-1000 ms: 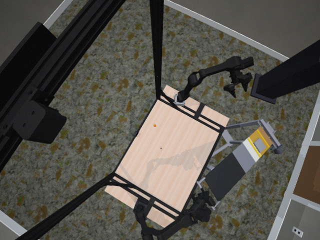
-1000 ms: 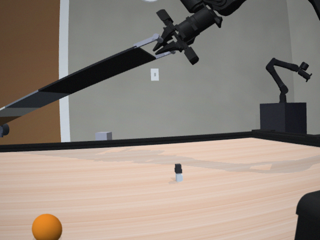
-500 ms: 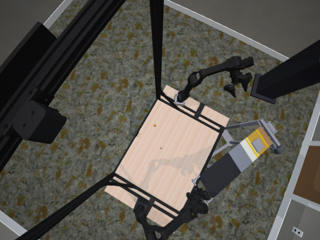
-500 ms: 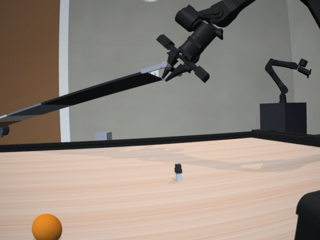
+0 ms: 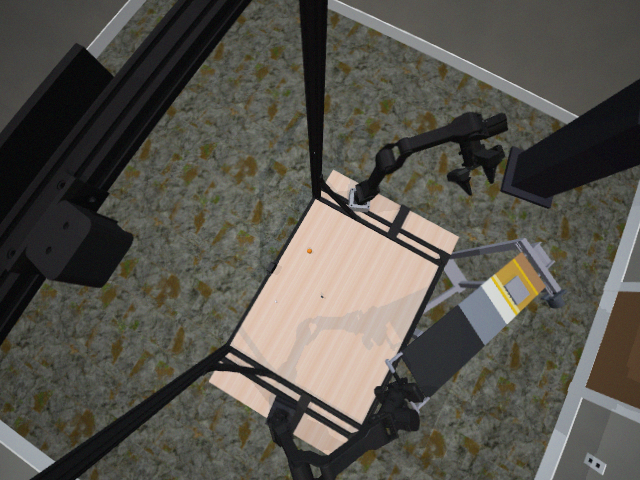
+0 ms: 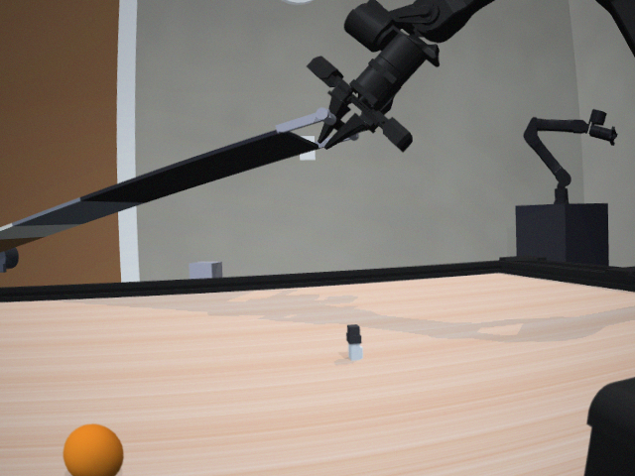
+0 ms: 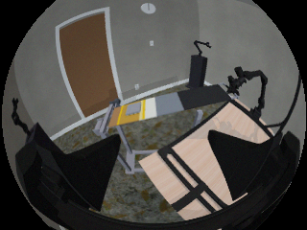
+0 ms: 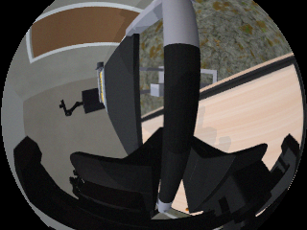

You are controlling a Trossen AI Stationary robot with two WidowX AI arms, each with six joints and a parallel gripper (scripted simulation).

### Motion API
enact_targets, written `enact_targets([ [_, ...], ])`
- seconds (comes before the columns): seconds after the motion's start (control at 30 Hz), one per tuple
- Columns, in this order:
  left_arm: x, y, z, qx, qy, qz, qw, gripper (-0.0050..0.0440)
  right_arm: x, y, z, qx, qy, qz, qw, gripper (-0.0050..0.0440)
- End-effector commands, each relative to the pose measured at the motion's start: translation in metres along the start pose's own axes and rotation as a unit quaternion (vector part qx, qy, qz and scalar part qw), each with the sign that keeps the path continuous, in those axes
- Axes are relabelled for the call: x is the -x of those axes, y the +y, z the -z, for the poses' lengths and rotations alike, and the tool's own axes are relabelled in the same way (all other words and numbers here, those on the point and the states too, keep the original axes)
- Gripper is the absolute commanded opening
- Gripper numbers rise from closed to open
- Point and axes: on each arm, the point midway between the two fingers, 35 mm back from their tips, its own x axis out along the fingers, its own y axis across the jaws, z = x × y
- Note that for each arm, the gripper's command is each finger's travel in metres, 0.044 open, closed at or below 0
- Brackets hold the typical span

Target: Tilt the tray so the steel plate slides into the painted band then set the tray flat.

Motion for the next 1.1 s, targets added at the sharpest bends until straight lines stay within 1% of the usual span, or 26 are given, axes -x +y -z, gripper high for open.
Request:
enact_targets([
  [0.0, 0.000, 0.000, 0.000, 0.000, 0.000, 0.000, 1.000, 0.0440, 0.026, 0.035, -0.002, 0.001, -0.004, -0.043, 0.999, 0.0000],
  [0.07, 0.000, 0.000, 0.000, 0.000, 0.000, 0.000, 1.000, 0.0440, 0.029, 0.040, -0.002, 0.001, -0.004, -0.048, 0.999, 0.0000],
  [0.73, 0.000, 0.000, 0.000, 0.000, 0.000, 0.000, 1.000, 0.0440, 0.035, 0.051, -0.002, 0.001, -0.004, -0.085, 0.996, 0.0000],
  [0.8, 0.000, 0.000, 0.000, 0.000, 0.000, 0.000, 1.000, 0.0440, 0.035, 0.052, -0.002, 0.001, -0.004, -0.094, 0.996, 0.0000],
  [1.07, 0.000, 0.000, 0.000, 0.000, 0.000, 0.000, 1.000, 0.0440, 0.038, 0.057, -0.002, 0.001, -0.004, -0.099, 0.995, 0.0000],
])
